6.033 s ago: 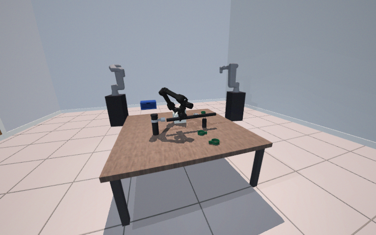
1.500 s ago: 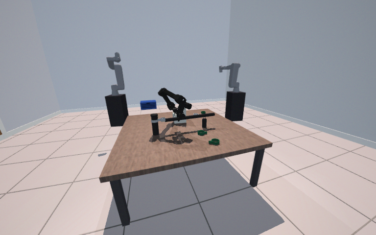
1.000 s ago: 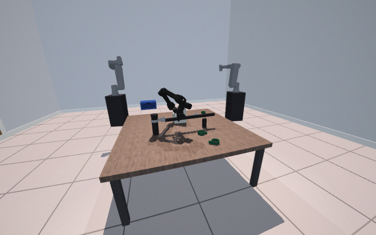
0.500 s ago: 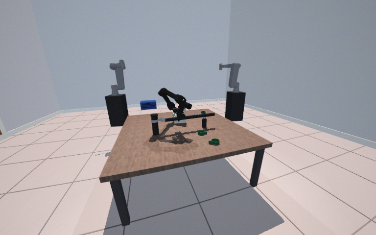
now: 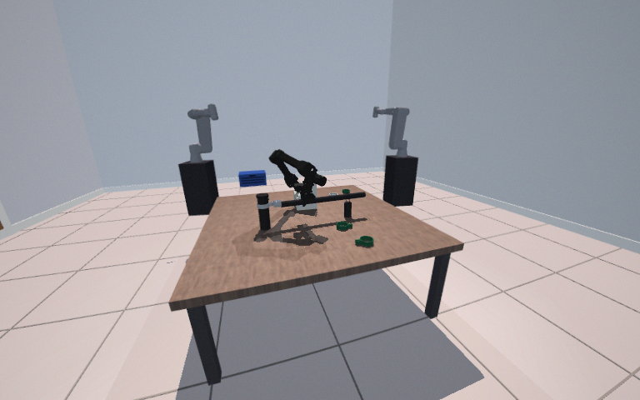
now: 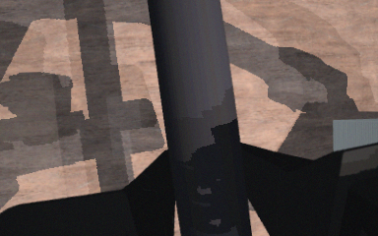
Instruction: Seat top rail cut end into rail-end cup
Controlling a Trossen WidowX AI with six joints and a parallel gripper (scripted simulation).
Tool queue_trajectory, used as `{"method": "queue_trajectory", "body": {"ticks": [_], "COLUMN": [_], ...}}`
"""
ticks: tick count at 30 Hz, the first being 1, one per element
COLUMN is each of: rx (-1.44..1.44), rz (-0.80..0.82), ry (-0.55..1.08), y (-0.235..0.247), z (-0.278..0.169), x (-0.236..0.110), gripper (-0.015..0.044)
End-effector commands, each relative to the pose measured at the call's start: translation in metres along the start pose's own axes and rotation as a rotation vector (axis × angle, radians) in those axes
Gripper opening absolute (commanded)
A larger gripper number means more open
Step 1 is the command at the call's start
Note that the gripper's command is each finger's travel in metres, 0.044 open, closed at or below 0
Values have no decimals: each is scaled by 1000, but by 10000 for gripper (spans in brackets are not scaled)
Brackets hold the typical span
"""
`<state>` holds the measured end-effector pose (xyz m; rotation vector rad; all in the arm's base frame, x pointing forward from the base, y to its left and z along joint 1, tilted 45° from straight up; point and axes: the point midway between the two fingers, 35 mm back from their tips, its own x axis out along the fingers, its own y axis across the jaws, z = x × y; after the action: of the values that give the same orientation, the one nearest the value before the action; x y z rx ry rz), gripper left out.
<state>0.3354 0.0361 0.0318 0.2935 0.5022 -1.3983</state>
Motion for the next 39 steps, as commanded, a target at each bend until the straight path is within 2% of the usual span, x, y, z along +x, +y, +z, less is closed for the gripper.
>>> {"method": "queue_trajectory", "body": {"ticks": [1,39], "rx": [-4,-1], "rz": [9,-4], "ry": [-13,4], "y": [2,0], "z": [5,1], "x": [-3,-1], "gripper": [0,0]}}
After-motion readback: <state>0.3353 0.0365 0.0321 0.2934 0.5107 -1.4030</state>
